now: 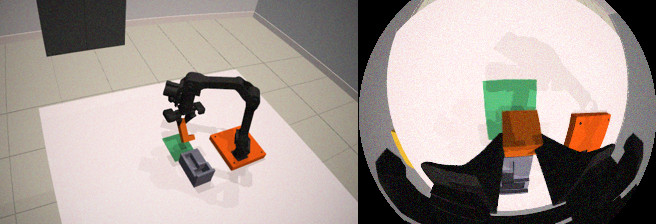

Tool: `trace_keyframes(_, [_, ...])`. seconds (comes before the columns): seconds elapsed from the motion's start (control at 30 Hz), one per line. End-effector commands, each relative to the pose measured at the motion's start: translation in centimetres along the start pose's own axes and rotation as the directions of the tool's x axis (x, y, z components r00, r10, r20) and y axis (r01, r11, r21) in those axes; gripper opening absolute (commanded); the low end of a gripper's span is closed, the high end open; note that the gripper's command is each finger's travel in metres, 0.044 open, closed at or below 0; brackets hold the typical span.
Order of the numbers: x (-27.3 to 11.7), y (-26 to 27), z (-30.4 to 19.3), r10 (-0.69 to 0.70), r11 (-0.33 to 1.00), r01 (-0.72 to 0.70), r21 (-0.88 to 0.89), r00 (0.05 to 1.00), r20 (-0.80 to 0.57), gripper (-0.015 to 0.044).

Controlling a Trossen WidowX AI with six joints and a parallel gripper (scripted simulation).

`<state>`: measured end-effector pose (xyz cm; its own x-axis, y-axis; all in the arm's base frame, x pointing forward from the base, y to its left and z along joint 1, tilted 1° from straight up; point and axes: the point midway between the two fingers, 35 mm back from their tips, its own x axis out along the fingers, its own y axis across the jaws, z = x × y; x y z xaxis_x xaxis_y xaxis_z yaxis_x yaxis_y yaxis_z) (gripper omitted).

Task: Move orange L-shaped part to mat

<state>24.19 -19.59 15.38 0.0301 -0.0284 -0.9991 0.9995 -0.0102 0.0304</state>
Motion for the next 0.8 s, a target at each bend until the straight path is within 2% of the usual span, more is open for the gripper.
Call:
trace_keyframes(0.0, [0.8,0.0,0.0,-0.002,1.0,0.002,-0.004,1.0,-0.006,0.0])
trace_keyframes(0.77, [4.4,0.0,-0.1,-0.002,1.0,0.002,-0.004,1.0,-0.006,0.0])
